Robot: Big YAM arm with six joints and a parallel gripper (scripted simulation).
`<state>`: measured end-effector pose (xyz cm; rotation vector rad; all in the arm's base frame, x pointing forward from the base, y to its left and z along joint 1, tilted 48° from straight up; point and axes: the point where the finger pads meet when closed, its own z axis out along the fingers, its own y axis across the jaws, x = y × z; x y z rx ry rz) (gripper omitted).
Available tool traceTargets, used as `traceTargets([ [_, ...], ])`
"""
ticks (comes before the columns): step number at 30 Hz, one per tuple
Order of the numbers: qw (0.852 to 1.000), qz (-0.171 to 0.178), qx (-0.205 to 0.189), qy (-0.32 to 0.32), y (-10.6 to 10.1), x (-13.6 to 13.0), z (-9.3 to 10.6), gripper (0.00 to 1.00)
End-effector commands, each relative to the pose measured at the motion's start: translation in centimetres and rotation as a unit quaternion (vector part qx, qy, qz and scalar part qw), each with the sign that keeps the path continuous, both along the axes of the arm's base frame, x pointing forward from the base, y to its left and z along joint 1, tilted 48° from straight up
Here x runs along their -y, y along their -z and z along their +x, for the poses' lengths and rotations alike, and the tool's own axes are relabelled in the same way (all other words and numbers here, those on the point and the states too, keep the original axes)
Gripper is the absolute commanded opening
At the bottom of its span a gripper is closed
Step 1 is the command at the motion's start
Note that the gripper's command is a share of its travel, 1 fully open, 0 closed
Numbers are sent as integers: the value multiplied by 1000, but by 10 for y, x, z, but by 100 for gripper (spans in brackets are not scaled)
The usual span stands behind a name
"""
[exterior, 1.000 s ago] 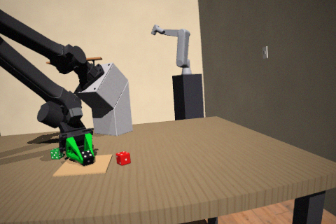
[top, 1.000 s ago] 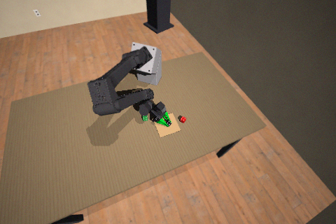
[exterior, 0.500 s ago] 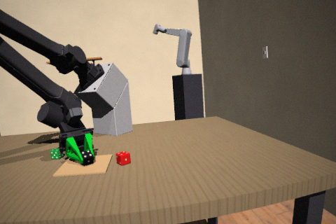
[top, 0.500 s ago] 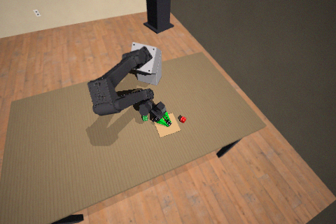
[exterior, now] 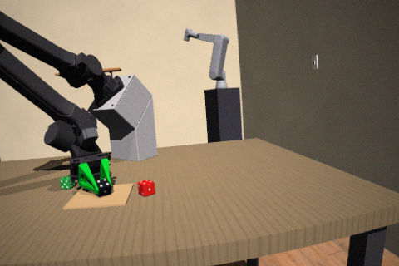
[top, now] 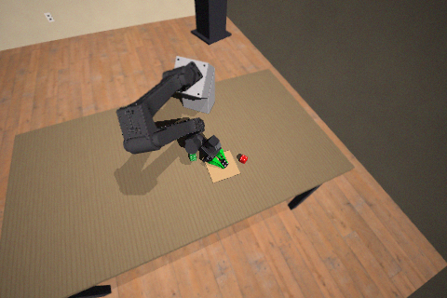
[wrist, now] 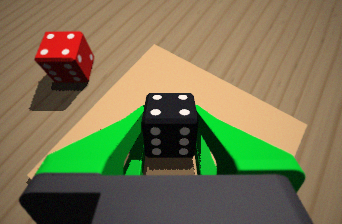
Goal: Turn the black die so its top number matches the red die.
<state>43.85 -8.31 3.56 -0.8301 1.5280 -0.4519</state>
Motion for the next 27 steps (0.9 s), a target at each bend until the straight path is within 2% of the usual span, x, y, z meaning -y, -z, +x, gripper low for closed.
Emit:
traceTargets([
  [1, 1000, -7, 10, 3, -2, 6, 0, 30],
  [5, 1000, -7, 10, 3, -2, 6, 0, 37],
  [9, 1000, -7, 9, 3, -1, 6, 0, 37],
  [13, 1000, -7, 9, 3, -1, 6, 0, 45],
  [27, 1000, -7, 9, 3, -1, 6, 0, 45],
])
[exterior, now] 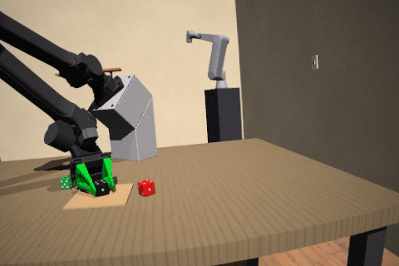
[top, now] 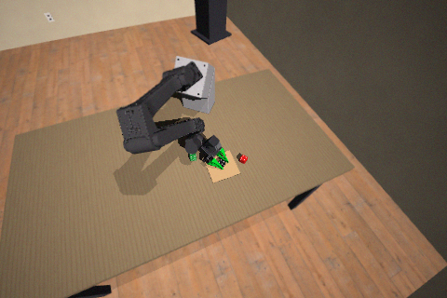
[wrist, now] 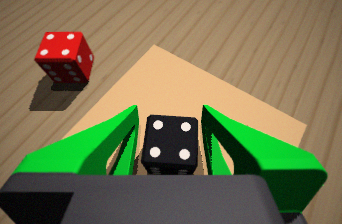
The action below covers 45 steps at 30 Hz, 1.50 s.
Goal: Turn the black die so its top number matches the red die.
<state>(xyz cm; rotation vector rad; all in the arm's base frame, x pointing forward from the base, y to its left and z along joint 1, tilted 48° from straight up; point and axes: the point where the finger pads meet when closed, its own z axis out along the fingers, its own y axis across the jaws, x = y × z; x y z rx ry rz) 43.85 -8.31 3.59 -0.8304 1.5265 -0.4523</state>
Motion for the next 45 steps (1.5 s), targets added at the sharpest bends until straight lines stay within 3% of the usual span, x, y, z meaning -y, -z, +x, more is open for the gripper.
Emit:
traceTargets([
  [1, 1000, -7, 8, 3, -1, 6, 0, 45],
  [33, 1000, -8, 11, 3, -3, 6, 0, 45],
  [35, 1000, -4, 0, 2, 0, 1, -15, 45],
  [45, 1000, -7, 4, 2, -11, 5, -49, 45],
])
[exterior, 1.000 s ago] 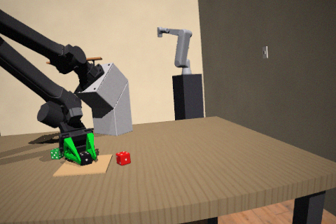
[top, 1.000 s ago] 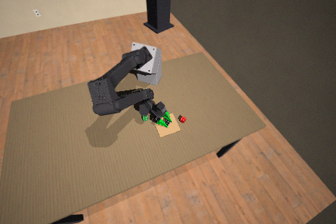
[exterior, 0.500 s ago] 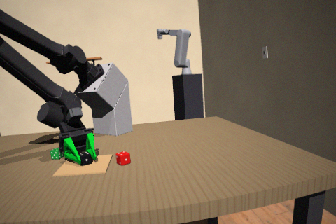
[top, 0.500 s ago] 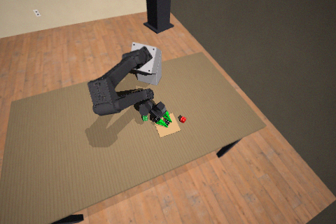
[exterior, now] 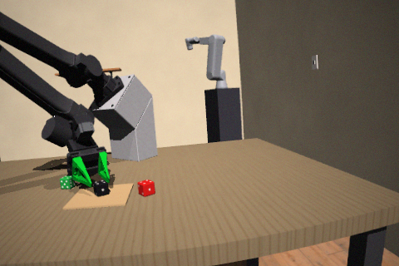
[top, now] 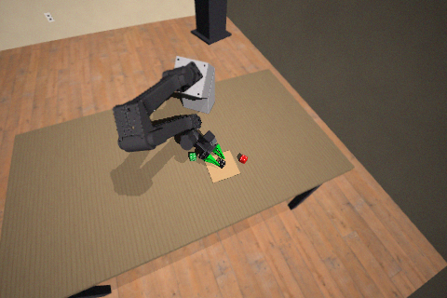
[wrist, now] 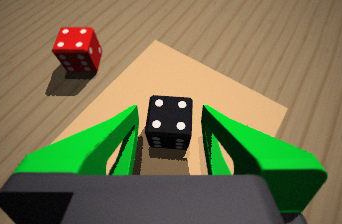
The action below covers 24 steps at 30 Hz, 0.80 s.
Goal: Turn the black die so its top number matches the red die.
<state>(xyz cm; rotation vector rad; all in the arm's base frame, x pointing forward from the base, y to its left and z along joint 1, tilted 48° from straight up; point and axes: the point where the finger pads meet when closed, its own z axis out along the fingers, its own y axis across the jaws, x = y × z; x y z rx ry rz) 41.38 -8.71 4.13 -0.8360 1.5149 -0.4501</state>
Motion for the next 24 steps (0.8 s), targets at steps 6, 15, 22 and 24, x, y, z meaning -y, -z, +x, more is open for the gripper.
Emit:
traceTargets([
  [6, 1000, -4, -3, 7, -4, 2, -34, 45],
  [15, 1000, 2, -10, 6, -4, 0, -39, 45],
  [22, 1000, 11, -15, -2, -13, -17, -45, 45],
  [24, 1000, 11, -15, -2, -19, -22, -50, 45],
])
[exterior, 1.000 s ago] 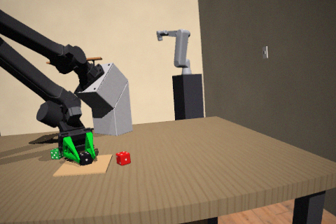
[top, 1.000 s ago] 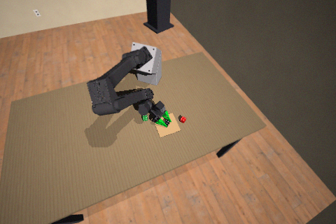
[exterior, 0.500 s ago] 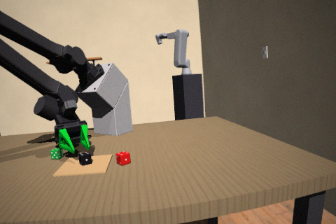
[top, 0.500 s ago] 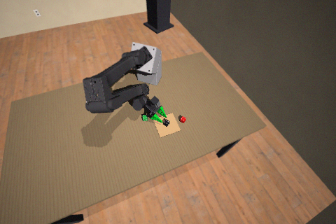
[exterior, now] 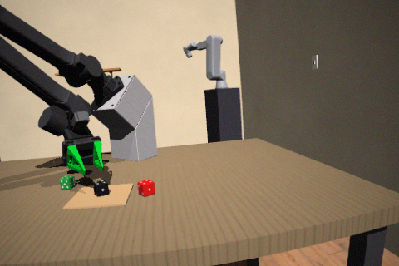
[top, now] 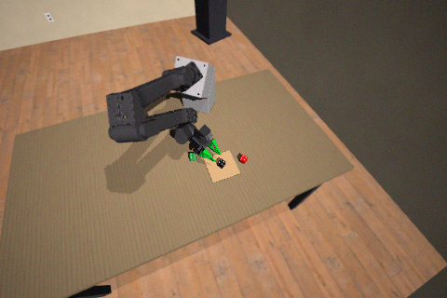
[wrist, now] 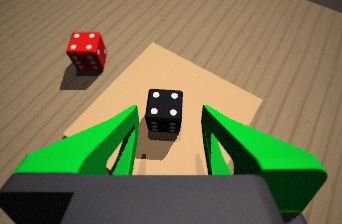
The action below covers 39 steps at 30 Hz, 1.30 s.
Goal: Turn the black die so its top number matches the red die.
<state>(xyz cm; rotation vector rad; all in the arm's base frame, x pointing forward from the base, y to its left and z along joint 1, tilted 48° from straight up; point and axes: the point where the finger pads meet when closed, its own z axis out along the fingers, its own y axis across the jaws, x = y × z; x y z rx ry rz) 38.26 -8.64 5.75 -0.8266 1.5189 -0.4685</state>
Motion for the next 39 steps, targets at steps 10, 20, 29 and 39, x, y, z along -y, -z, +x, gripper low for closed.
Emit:
traceTargets([
  [10, 1000, 11, -15, -10, -22, -37, -33, 45],
  [20, 1000, 2, -13, -5, -26, -35, -27, 45],
  [29, 995, -30, -70, 71, -36, -37, -12, 45],
  [39, 954, -61, -195, 218, -55, -52, 1, 45],
])
